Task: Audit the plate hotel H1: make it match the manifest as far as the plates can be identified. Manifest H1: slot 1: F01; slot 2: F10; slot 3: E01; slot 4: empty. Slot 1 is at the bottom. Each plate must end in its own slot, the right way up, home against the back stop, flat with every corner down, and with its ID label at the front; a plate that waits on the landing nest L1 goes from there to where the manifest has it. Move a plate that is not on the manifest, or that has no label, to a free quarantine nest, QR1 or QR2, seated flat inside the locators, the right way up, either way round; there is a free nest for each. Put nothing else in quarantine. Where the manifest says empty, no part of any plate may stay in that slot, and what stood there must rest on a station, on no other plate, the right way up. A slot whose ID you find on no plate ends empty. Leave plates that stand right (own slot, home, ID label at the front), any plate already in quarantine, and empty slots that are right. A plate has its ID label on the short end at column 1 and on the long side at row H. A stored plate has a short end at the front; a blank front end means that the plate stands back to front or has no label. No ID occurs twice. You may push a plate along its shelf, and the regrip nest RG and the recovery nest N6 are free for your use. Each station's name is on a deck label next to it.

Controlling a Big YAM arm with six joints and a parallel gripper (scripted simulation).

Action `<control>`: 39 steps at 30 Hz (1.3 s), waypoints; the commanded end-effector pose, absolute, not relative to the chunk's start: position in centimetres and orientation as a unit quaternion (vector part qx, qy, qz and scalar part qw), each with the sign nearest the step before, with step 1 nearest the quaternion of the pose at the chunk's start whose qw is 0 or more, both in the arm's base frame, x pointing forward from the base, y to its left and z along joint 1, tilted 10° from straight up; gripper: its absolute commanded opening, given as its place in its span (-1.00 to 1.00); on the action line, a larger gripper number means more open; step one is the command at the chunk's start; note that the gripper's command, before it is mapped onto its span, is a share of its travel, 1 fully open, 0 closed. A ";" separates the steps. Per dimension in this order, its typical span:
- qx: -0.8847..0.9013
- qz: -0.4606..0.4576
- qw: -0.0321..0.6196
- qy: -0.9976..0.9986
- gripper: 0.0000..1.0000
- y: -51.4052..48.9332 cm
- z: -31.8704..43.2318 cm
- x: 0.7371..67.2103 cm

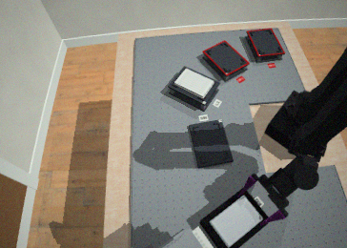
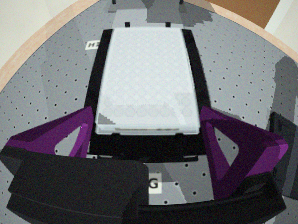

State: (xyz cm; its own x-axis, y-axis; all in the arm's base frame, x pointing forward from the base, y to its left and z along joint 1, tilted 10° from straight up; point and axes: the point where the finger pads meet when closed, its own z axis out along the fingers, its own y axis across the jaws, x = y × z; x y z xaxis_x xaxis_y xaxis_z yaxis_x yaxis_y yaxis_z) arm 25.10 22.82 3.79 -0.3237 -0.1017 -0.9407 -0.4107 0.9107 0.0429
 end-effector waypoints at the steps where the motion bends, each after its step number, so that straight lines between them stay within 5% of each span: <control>1: -0.156 0.141 0.564 0.798 1.00 23.0 4.1 25.4; 39: -0.149 0.155 0.570 0.793 1.00 23.4 11.1 24.4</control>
State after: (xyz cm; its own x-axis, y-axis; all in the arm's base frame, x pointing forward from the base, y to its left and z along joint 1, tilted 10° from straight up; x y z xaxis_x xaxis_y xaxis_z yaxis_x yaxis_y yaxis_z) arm 24.19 21.99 9.20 -0.3179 -0.0934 -0.9435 -0.4047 0.9133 0.0460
